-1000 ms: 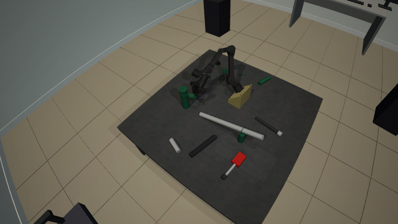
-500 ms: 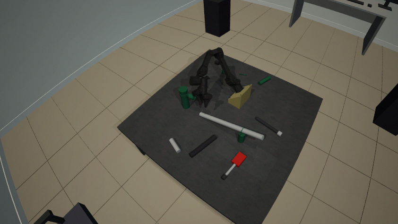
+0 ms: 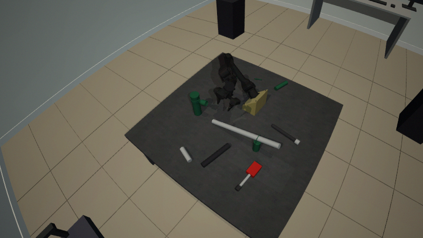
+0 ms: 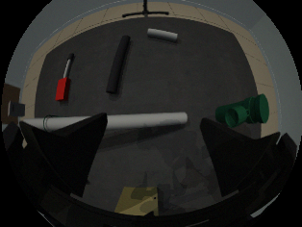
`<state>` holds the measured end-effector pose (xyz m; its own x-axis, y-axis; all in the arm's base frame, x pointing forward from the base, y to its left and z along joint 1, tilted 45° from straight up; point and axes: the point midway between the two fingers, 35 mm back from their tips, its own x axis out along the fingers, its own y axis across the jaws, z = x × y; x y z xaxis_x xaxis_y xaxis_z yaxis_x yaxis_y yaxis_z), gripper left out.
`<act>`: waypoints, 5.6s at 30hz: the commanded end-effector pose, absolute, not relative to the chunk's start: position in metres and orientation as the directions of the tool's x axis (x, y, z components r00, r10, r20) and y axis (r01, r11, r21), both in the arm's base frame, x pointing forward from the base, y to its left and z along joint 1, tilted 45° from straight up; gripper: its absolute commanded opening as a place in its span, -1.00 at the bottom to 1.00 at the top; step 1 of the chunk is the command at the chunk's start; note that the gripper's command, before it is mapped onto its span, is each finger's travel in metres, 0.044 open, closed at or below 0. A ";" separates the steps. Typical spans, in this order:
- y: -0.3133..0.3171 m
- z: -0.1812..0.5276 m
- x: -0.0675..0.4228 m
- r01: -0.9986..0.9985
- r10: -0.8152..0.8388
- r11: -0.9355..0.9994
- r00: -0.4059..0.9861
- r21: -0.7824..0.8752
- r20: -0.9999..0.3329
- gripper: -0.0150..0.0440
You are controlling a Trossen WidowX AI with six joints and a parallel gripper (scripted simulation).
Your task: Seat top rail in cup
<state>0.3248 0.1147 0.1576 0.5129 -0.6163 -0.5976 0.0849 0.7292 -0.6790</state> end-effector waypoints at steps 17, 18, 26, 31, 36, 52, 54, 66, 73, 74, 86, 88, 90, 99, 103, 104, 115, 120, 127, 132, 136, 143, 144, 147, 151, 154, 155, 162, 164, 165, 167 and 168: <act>0.046 0.213 0.326 -0.632 -0.592 0.266 0.489 -0.728 -0.641 1.00; 0.041 0.217 0.326 -0.675 -0.588 0.212 0.489 -0.707 -0.644 1.00; -0.001 0.248 0.314 -0.853 -0.561 -0.210 0.506 -0.478 -0.655 1.00; -0.017 0.260 0.307 -0.853 -0.554 -0.391 0.518 -0.346 -0.652 1.00; -0.020 0.262 0.305 -0.842 -0.553 -0.459 0.520 -0.283 -0.651 1.00; -0.027 0.256 0.306 -0.842 -0.552 -0.459 0.520 -0.284 -0.651 1.00; -0.036 0.247 0.306 -0.842 -0.553 -0.459 0.521 -0.284 -0.651 1.00; -0.045 0.236 0.311 -0.842 -0.553 -0.459 0.521 -0.284 -0.651 1.00; -0.051 0.229 0.318 -0.842 -0.552 -0.458 0.521 -0.285 -0.651 1.00; -0.051 0.228 0.319 -0.842 -0.552 -0.458 0.521 -0.285 -0.651 1.00; -0.062 0.216 0.329 -0.842 -0.553 -0.458 0.521 -0.285 -0.650 1.00; -0.064 0.214 0.331 -0.842 -0.553 -0.458 0.521 -0.286 -0.650 1.00; -0.066 0.212 0.333 -0.842 -0.553 -0.458 0.522 -0.286 -0.650 1.00; -0.075 0.202 0.339 -0.841 -0.554 -0.459 0.523 -0.286 -0.648 1.00; -0.079 0.198 0.342 -0.841 -0.554 -0.460 0.524 -0.286 -0.647 1.00; -0.080 0.198 0.342 -0.841 -0.554 -0.460 0.524 -0.287 -0.647 1.00; -0.080 0.198 0.342 -0.841 -0.555 -0.460 0.524 -0.287 -0.647 0.02; -0.080 0.198 0.343 -0.841 -0.556 -0.458 0.524 -0.289 -0.645 -0.22; -0.079 0.197 0.346 -0.845 -0.570 -0.433 0.526 -0.314 -0.631 -0.49; -0.079 0.197 0.349 -0.847 -0.578 -0.418 0.528 -0.329 -0.622 -0.49; -0.079 0.197 0.351 -0.848 -0.587 -0.403 0.528 -0.344 -0.614 -0.49; -0.079 0.197 0.354 -0.849 -0.601 -0.379 0.529 -0.369 -0.599 -0.49; -0.079 0.197 0.355 -0.849 -0.603 -0.376 0.529 -0.372 -0.598 -0.49; -0.079 0.197 0.355 -0.849 -0.603 -0.375 0.529 -0.372 -0.597 -0.49; -0.079 0.197 0.354 -0.849 -0.598 -0.385 0.529 -0.363 -0.603 -0.49; -0.079 0.197 0.352 -0.848 -0.593 -0.392 0.529 -0.356 -0.607 -0.49; -0.079 0.197 0.352 -0.848 -0.592 -0.394 0.529 -0.354 -0.608 -0.49; -0.079 0.198 0.352 -0.849 -0.595 -0.388 0.528 -0.358 -0.606 -0.49; -0.079 0.198 0.352 -0.849 -0.595 -0.388 0.528 -0.358 -0.606 -0.49; -0.079 0.198 0.352 -0.849 -0.595 -0.388 0.528 -0.358 -0.606 -0.49; -0.079 0.198 0.352 -0.849 -0.595 -0.388 0.528 -0.358 -0.606 -0.49; -0.079 0.198 0.352 -0.849 -0.595 -0.388 0.528 -0.358 -0.606 -0.49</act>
<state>0.3519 -0.0792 0.1978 0.5276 -0.5949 -0.6063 -0.8492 -0.3885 -0.3577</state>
